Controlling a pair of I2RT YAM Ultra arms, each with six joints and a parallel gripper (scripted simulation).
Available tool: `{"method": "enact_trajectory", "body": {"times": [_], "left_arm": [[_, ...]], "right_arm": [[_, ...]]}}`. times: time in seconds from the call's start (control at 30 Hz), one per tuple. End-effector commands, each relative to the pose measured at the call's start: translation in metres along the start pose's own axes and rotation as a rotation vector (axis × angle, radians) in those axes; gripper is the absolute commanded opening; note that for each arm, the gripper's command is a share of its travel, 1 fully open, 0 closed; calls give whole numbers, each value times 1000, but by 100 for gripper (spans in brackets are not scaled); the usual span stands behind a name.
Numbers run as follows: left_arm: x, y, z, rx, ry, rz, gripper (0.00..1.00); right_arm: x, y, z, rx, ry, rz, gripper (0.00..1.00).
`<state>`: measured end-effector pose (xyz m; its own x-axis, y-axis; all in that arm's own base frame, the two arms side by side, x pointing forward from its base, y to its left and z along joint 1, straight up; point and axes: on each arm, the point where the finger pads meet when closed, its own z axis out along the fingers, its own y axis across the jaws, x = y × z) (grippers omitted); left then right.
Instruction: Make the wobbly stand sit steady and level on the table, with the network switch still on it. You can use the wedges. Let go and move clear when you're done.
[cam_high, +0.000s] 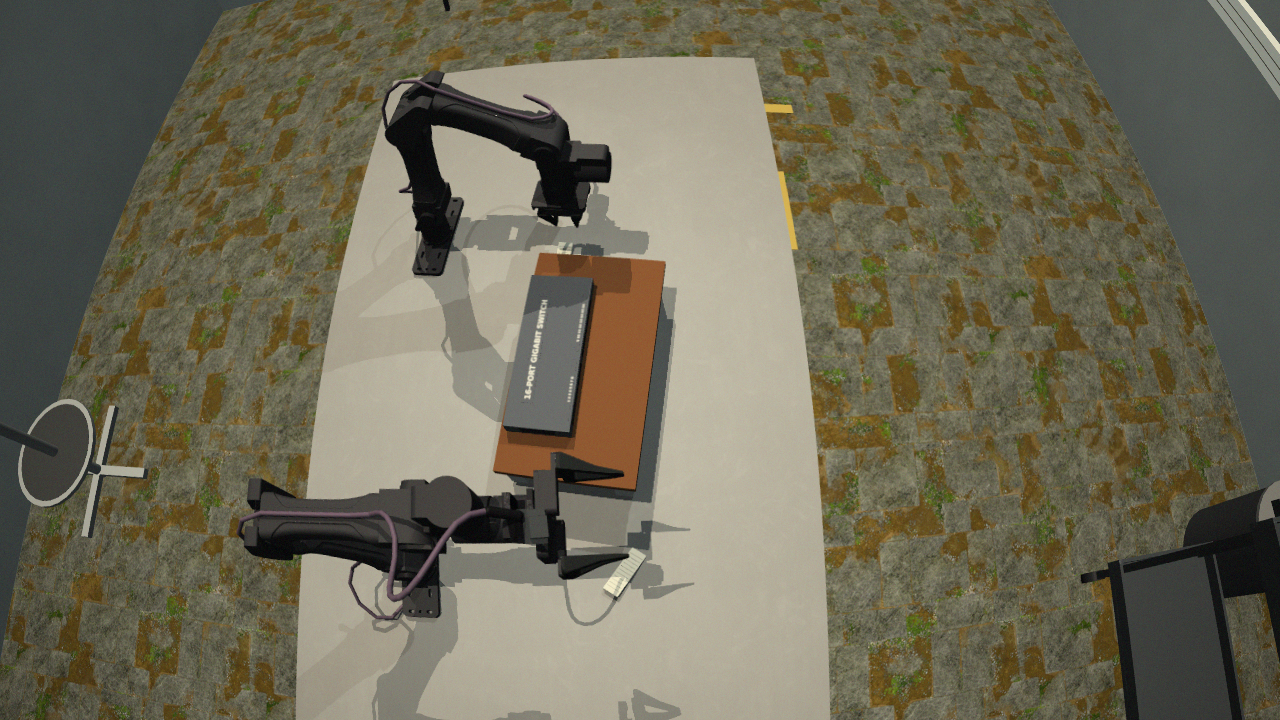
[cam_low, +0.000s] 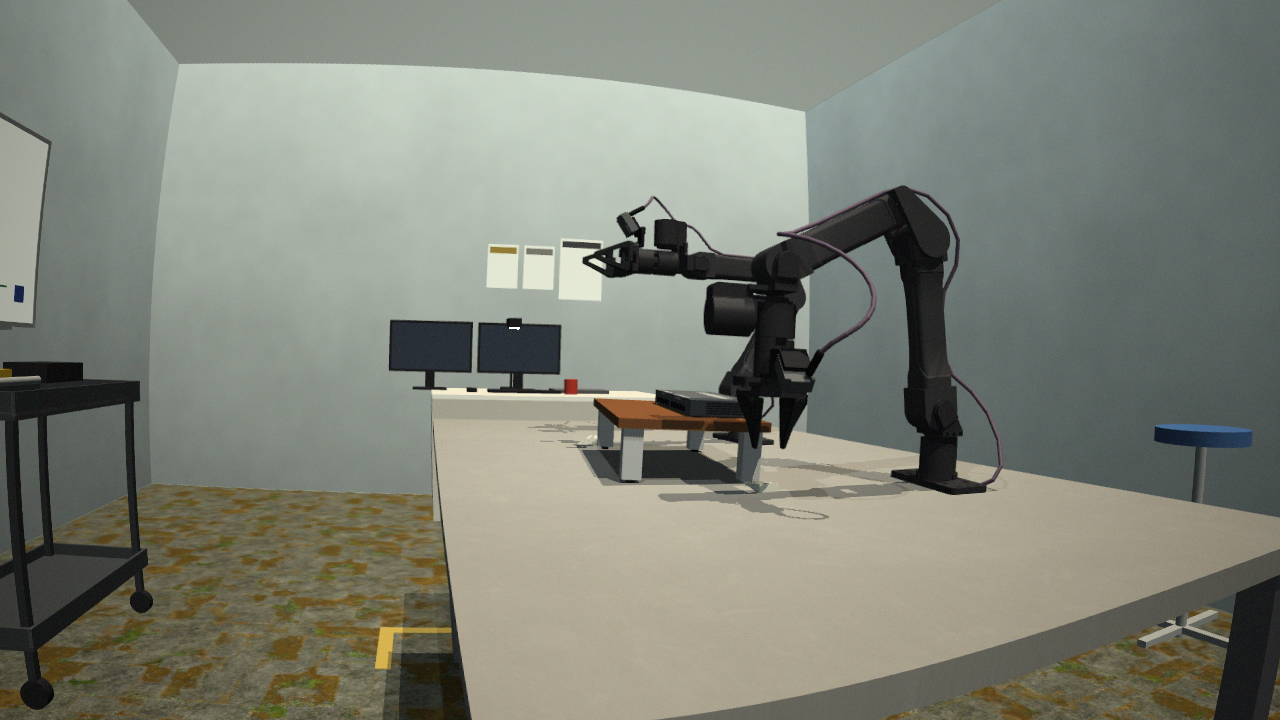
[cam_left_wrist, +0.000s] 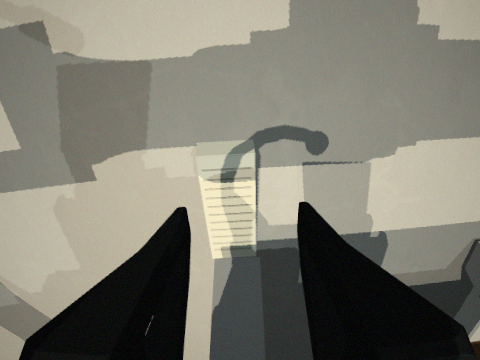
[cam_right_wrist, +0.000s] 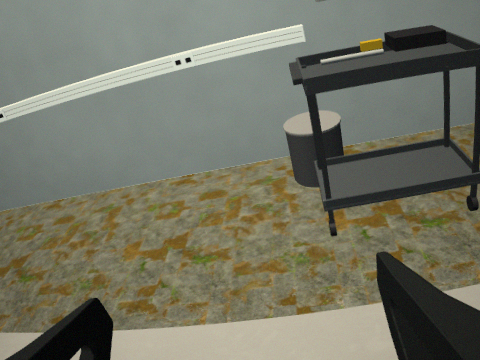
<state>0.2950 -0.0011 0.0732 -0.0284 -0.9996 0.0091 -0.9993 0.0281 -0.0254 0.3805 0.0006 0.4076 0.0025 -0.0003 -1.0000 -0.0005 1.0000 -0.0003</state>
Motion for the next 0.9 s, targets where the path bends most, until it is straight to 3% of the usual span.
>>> {"method": "enact_trajectory", "body": {"times": [0.0, 0.17, 0.27, 0.3, 0.4, 0.47, 0.53, 0.63, 0.67, 0.77, 0.83, 0.87], "left_arm": [[-3, 10, -3, -27, -17, 0, 42], [-2, 22, 4, -55, -19, 7, 42], [-2, 6, -3, -21, -20, 7, 42], [-1, -26, -28, 146, -28, 65, 42], [-10, -32, -19, 221, -57, 229, 42], [-8, -59, -40, 288, -75, 308, 42], [-8, -59, -40, 288, -75, 308, 42], [-8, -85, -72, 400, -138, 452, 42], [-7, -58, -41, 395, -121, 505, 42], [-8, -83, -84, 548, -183, 544, 42], [-8, -99, -111, 579, -233, 609, 42], [-8, -94, -100, 594, -246, 653, 42]], "right_arm": [[-18, 0, -10, -3, -39, 4, 100], [-18, 0, -10, -3, -39, 4, 100], [-18, 0, -10, -3, -39, 4, 100], [-18, 0, -10, -3, -39, 4, 0], [-18, 0, -10, -3, -39, 4, 0], [-18, 0, -10, -3, -39, 4, 0], [-18, 0, -10, -3, -39, 4, 0], [-18, 0, -10, -3, -39, 3, 0], [-18, 0, -10, -3, -39, 3, 0], [-18, 0, -10, -3, -39, 3, 0], [-18, 0, -10, -3, -39, 3, 0], [5, 9, 12, -29, 47, 2, 0]]}}
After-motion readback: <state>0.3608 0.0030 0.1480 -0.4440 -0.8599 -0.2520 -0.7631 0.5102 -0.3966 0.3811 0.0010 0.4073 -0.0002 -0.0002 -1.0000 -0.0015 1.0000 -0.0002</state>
